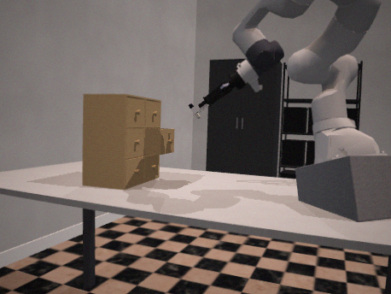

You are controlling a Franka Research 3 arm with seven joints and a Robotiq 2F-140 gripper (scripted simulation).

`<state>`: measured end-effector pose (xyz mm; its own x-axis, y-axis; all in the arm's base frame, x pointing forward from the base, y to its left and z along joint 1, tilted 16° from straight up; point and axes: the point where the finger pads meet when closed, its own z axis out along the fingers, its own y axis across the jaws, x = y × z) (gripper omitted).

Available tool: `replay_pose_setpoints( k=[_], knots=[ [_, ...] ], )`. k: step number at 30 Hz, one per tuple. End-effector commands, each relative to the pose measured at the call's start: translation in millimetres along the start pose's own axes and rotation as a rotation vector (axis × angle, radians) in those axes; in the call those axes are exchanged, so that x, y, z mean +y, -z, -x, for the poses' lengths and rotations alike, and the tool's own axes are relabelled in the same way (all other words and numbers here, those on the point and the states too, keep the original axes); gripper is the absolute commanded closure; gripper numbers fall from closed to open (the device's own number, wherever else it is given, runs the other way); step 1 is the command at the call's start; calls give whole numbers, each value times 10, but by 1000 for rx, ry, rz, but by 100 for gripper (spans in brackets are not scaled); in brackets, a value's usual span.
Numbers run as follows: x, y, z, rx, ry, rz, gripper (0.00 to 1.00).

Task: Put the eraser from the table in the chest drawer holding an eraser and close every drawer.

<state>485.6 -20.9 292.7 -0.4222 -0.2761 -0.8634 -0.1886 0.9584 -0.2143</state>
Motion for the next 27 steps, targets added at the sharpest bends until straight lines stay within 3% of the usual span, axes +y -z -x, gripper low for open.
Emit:
replay_pose_setpoints(
  k=[1, 2, 3, 11, 12, 27],
  knots=[
    [-2, 3, 2, -2, 4, -4, 89],
    [-2, 3, 2, -2, 4, -4, 89],
    [-7, 32, -172, 14, -5, -21, 89],
    [-7, 32, -172, 14, -5, -21, 89],
    [-4, 56, -308, 30, -12, -32, 89],
    [1, 72, -402, 41, -16, -39, 89]
  ],
)
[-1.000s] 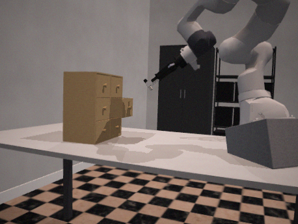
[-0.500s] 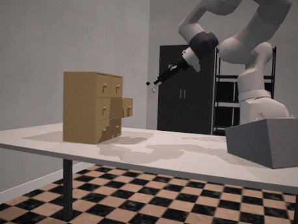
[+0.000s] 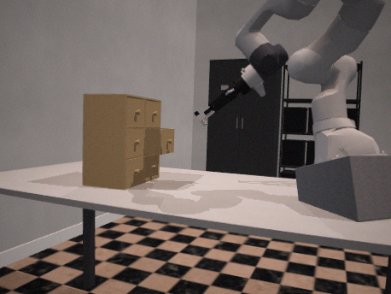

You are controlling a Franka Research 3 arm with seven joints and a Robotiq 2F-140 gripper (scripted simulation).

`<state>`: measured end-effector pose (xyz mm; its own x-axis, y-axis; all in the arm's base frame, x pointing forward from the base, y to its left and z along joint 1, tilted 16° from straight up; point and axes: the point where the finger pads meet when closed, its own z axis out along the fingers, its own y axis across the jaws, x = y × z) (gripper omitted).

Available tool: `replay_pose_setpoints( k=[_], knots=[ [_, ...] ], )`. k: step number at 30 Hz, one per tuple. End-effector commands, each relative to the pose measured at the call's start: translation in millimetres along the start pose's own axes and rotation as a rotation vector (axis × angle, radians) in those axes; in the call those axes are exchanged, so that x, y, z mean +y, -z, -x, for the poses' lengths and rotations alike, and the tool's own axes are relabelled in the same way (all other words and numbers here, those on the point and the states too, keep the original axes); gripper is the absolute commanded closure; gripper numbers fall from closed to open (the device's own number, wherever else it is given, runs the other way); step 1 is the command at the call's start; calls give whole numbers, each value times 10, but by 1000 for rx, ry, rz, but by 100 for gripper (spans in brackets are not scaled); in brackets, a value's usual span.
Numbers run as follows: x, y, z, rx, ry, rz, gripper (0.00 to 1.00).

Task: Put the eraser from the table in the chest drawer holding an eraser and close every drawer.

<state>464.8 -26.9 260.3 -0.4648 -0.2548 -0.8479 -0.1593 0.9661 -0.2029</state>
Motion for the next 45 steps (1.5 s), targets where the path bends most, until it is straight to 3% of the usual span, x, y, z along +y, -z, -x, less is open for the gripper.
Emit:
replay_pose_setpoints(
  k=[1, 25, 45],
  knots=[
    [-50, 38, -72, 4, 6, -22, 89],
    [-51, -54, -18, 7, 5, -24, 89],
    [-59, -497, 343, 7, 5, -24, 89]
  ],
)
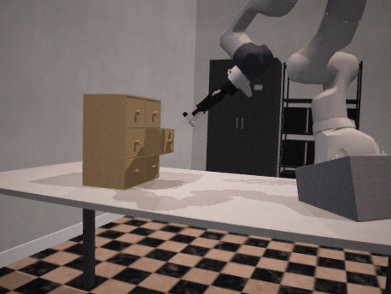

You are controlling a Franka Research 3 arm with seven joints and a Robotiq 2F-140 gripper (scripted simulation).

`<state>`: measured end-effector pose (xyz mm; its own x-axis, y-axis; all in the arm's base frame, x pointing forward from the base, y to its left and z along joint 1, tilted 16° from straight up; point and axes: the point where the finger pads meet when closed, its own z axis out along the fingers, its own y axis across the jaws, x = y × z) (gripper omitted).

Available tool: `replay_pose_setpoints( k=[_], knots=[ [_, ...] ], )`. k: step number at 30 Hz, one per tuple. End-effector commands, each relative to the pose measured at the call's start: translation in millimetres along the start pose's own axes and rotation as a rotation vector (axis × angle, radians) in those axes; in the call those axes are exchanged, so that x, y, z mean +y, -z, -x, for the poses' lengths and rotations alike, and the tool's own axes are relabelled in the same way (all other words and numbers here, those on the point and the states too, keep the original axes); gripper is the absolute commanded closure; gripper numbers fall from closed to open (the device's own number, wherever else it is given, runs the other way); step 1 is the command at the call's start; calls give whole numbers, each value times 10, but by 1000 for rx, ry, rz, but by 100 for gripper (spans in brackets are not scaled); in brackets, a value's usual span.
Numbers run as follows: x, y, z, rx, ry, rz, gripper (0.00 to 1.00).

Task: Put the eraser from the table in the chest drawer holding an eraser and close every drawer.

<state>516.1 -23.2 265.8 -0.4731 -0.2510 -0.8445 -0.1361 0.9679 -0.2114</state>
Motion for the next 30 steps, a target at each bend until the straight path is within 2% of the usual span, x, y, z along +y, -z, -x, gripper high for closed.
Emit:
replay_pose_setpoints(
  k=[1, 12, 30],
  knots=[
    [1, -109, 76, -2, 9, 0, 89],
    [5, -470, 375, -2, 9, 0, 89],
    [8, -810, 657, -2, 10, 0, 89]
  ],
)
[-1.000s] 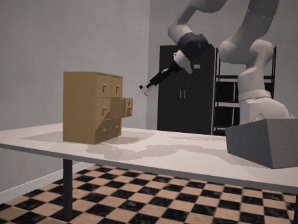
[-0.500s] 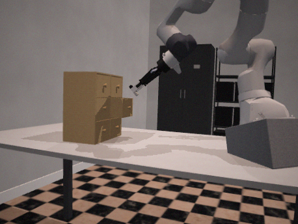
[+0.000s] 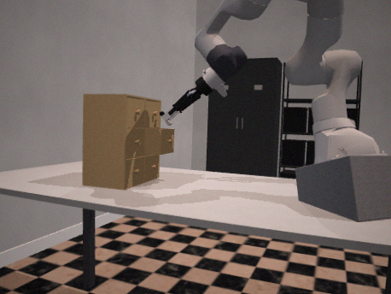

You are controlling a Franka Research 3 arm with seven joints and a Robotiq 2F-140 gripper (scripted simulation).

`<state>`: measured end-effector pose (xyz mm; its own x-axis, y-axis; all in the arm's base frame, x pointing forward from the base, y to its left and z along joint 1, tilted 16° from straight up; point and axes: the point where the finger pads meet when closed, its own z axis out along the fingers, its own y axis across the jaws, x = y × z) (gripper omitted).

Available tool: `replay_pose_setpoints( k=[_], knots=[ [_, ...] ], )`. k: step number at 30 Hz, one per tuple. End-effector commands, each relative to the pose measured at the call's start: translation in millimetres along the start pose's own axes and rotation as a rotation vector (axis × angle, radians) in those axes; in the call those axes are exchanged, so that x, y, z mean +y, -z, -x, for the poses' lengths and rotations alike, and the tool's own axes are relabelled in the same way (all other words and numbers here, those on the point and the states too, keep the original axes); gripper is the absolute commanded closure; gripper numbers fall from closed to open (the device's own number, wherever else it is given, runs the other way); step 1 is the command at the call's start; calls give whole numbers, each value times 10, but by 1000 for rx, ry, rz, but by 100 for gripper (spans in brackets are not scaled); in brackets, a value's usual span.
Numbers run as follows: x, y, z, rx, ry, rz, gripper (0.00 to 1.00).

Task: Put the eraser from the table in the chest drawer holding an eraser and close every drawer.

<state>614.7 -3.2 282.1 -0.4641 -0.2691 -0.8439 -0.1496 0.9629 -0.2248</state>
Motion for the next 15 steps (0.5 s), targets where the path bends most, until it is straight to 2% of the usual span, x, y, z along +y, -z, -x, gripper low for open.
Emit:
replay_pose_setpoints(
  k=[1, 15],
  knots=[
    [-17, -30, 3, 5, -9, -5, 89],
    [-18, -111, 69, 5, -9, -5, 89]
  ],
)
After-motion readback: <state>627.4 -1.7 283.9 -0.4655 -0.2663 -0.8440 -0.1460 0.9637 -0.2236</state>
